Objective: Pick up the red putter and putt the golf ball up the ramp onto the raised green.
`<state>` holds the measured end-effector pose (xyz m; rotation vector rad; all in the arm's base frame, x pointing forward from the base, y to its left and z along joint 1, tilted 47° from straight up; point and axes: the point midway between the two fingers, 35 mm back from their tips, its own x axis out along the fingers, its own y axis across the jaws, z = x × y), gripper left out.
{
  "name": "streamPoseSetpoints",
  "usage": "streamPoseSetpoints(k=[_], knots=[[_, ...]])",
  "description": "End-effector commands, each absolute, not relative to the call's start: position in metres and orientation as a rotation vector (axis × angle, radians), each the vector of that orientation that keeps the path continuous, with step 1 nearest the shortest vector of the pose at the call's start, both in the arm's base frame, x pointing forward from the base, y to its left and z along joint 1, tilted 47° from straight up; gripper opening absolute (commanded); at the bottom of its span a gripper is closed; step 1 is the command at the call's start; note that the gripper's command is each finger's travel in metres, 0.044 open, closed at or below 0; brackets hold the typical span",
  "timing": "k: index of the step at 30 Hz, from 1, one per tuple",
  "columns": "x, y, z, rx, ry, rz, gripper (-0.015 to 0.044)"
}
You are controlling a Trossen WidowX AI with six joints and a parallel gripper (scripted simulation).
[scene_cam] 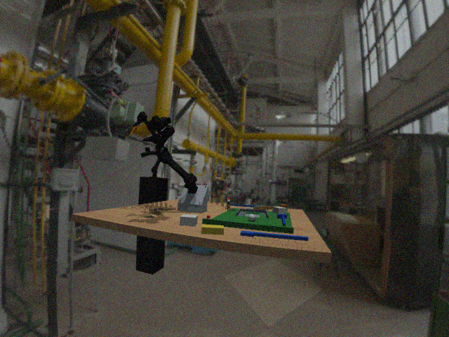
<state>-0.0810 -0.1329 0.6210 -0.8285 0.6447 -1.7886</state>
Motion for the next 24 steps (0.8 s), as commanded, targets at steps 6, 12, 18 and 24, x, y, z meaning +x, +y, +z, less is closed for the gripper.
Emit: streamPoseSetpoints(k=[6,12,18,24], knots=[[0.028,-0.145,0.637,-1.050,0.591,-1.669,0.0440],[0.116,-0.143,0.628,-1.204,0.560,-1.517,0.0440],[0.194,-0.130,0.609,-1.326,0.511,-1.362,0.0440],[0.264,-0.109,0.579,-1.432,0.464,-1.195,0.0440]])
